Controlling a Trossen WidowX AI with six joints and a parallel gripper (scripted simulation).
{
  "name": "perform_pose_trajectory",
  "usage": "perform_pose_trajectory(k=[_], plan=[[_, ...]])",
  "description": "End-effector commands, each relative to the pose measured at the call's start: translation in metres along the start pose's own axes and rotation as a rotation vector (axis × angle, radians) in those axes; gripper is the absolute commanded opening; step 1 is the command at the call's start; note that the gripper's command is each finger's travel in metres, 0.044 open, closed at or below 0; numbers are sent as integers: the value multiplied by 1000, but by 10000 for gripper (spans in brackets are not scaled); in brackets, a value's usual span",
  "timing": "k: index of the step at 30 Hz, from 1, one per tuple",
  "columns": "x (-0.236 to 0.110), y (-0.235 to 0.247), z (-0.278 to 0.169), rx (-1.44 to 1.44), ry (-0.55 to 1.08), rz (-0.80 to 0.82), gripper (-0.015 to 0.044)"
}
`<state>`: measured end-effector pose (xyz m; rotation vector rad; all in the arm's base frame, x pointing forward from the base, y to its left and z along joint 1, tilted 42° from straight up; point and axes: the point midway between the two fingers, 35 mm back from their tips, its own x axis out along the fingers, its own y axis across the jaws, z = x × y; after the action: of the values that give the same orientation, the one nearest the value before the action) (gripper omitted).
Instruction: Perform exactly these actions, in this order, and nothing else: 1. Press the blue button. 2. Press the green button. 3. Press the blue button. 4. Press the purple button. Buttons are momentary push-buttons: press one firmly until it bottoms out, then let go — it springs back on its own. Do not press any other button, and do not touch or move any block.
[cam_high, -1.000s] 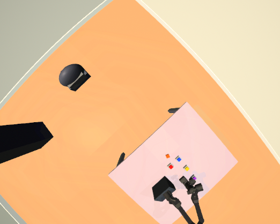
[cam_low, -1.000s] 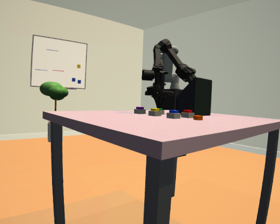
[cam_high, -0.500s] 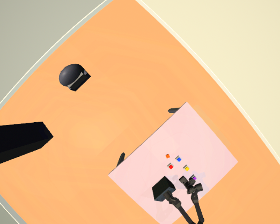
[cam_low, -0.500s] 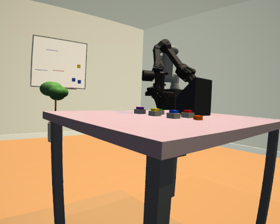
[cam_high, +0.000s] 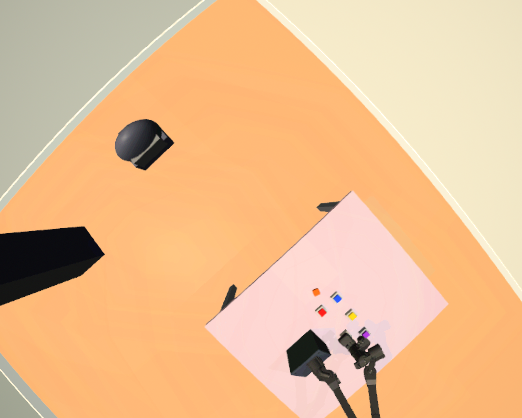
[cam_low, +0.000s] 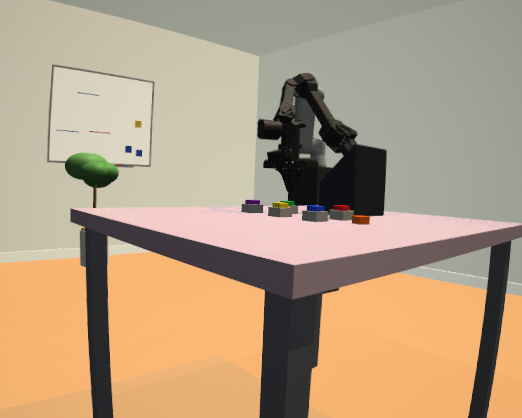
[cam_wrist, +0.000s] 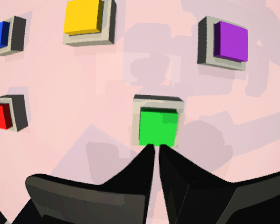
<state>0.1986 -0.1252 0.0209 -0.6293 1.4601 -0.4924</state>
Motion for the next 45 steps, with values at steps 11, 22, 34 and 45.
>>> perform_pose_trajectory(k=[11, 22, 34, 45], plan=[[-57, -1, 3, 11, -15, -7, 20], [-67, 84, 82, 10, -20, 24, 20], [-59, 204, 111, 16, -20, 2, 20], [3, 203, 112, 16, -20, -1, 20]])
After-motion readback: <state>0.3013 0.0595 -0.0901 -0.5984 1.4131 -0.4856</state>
